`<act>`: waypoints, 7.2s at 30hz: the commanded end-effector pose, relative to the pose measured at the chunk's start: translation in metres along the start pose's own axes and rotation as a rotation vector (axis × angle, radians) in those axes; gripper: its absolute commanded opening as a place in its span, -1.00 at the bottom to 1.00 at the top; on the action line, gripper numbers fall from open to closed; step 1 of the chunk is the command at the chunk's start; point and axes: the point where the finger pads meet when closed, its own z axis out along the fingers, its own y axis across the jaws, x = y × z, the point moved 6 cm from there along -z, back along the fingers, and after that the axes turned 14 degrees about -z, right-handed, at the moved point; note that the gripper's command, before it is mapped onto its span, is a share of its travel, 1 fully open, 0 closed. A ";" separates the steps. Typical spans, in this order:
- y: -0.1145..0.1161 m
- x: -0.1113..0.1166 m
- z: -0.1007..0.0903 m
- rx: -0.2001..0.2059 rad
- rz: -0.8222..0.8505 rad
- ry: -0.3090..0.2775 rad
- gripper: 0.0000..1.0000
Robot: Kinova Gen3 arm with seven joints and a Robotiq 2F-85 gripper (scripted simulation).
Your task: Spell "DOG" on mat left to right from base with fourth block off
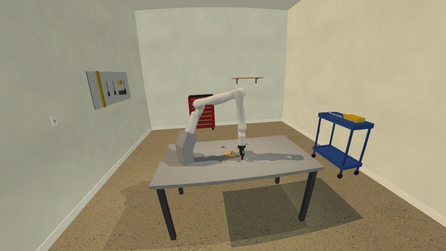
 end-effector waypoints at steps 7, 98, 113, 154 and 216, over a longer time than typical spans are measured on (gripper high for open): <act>0.000 -0.001 -0.037 -0.001 0.002 -0.003 -0.47; -0.074 -0.076 -0.103 -0.002 -1.590 -0.005 -0.47; -0.076 -0.072 -0.092 -0.006 -1.595 0.010 -0.47; -0.075 -0.075 -0.006 -0.006 -1.590 0.004 -0.47; -0.074 -0.074 -0.002 -0.008 -1.598 0.003 -0.47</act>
